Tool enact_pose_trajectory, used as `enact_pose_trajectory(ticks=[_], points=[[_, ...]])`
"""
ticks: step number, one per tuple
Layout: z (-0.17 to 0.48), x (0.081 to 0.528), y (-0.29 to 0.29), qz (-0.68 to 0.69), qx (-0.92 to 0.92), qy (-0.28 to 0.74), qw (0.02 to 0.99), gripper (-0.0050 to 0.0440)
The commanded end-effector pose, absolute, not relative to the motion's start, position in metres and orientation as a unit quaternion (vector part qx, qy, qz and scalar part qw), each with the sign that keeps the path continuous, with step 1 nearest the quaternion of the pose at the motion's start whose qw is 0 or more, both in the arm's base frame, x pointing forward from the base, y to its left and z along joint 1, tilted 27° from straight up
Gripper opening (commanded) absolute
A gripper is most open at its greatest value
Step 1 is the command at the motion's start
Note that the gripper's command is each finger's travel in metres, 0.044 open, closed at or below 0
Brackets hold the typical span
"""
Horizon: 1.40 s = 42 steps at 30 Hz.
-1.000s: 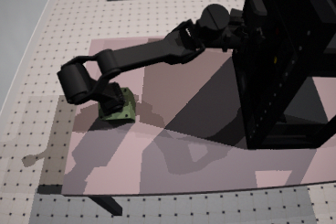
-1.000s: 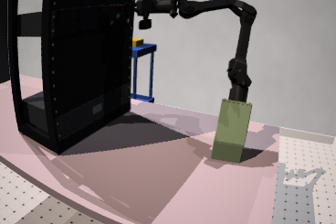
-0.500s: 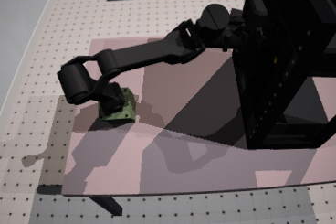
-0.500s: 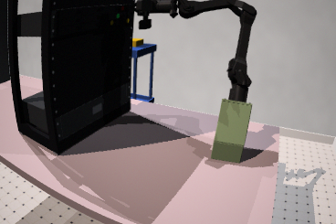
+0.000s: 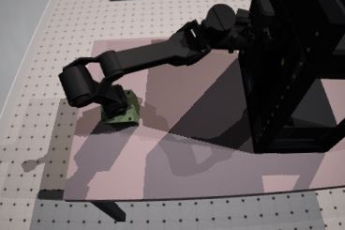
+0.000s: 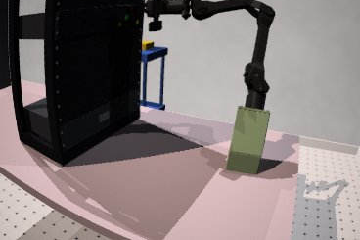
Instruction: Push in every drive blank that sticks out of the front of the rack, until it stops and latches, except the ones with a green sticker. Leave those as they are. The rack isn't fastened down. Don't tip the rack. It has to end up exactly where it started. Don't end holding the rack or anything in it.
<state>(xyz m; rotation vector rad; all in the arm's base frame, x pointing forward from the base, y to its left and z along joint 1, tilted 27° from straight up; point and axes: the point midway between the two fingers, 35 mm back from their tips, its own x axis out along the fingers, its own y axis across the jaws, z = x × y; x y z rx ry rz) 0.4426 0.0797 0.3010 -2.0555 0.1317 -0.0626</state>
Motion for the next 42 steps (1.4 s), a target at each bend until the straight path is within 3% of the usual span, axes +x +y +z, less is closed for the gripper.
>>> enact_pose_trajectory(ticks=[1, 42], points=[[0.3246, 0.4424, 0.0809, -0.048, -0.849, 0.037, 0.525, 0.0000], [0.3242, 0.4462, 0.0796, -0.048, -0.849, 0.037, 0.525, 0.0000]])
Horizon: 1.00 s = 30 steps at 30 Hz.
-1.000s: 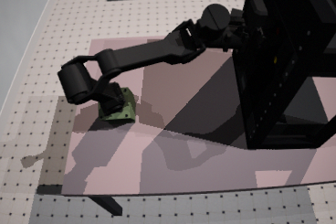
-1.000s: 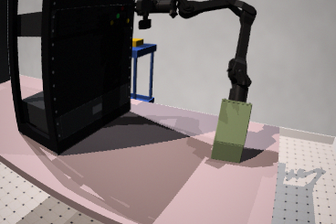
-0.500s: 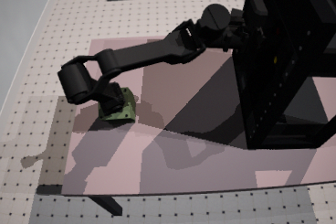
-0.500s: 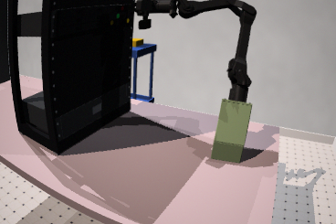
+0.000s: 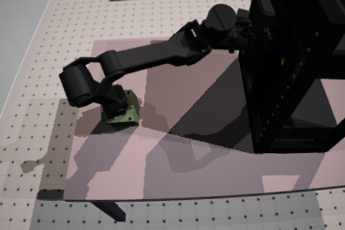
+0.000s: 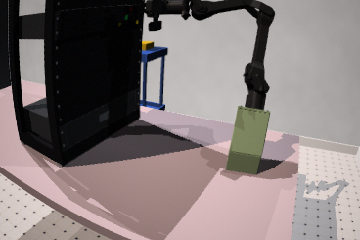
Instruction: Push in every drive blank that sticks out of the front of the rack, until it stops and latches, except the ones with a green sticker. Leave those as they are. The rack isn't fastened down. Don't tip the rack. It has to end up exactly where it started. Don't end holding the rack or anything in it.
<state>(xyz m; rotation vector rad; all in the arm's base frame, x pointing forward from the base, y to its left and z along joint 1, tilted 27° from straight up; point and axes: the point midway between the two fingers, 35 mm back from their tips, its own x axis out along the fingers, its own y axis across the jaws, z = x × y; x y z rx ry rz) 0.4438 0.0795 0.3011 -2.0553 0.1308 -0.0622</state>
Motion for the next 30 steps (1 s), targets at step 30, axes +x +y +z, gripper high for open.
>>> enact_pose_trajectory(ticks=[30], points=[[0.320, 0.366, 0.088, -0.048, -0.849, 0.037, 0.525, 0.0000]])
